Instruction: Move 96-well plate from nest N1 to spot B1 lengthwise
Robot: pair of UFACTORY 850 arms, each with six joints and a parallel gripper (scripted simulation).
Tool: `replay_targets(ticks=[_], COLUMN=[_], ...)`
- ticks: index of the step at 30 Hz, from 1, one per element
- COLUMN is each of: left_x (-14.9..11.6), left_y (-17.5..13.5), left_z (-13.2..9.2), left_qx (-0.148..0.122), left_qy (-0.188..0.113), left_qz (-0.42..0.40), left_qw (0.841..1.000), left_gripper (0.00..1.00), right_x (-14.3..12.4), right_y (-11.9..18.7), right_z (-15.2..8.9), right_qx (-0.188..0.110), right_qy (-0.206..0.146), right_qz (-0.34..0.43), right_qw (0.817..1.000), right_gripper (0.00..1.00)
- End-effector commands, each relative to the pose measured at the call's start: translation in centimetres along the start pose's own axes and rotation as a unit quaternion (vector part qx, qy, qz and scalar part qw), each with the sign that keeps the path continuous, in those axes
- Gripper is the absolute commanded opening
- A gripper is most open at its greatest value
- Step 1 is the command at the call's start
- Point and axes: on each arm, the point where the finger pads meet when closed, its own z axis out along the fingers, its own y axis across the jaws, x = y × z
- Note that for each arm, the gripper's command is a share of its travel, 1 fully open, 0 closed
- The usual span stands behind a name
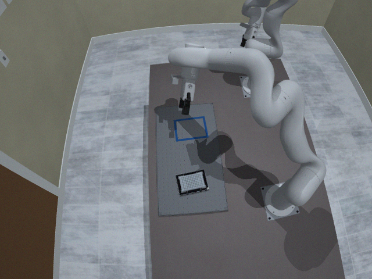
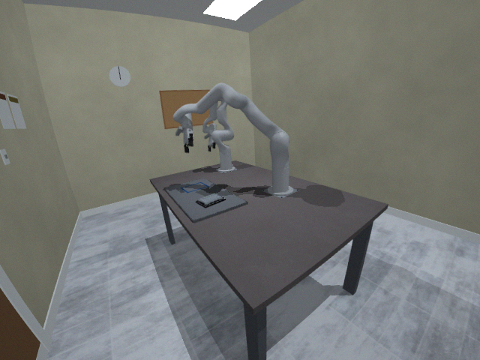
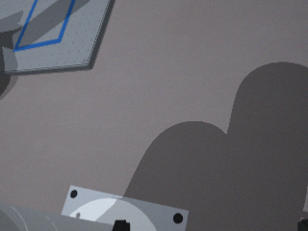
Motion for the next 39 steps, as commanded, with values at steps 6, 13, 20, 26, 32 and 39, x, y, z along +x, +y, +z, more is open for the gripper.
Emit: replay_targets(ticks=[6, 13, 20, 26, 32, 39], left_x=[0.1, 0.1, 0.1, 0.1, 0.1, 0.1], left_y=[0.0, 0.0, 0.0, 0.0, 0.0, 0.0], left_z=[-0.1, -0.1, -0.1, -0.1, -0.1, -0.1], left_qx=[-0.001, -0.001, -0.001, -0.001, -0.001, -0.001], left_qy=[0.001, 0.001, 0.001, 0.001, 0.001, 0.001], left_qz=[-0.001, -0.001, -0.001, -0.001, -0.001, -0.001], left_qw=[1.0, 1.0, 1.0, 1.0, 1.0, 1.0], left_gripper=[1.0, 1.0, 1.0, 1.0, 1.0, 1.0], right_x=[0.0, 0.0, 0.1, 0.9, 2.5, 3.5], right_y=[0.0, 0.0, 0.0, -0.9, -2.5, -3.4], right_z=[-0.1, -0.1, -0.2, -1.8, -4.8, -6.7], right_qx=[-0.001, -0.001, -0.001, 0.0, 0.0, 0.0], right_qy=[0.0, 0.0, 0.0, -0.001, -0.001, -0.002], right_qz=[0.0, 0.0, 0.0, 0.0, 0.0, 0.0], right_qw=[1.0, 1.0, 1.0, 1.0, 1.0, 1.0], right_gripper=[1.0, 1.0, 1.0, 1.0, 1.0, 1.0])
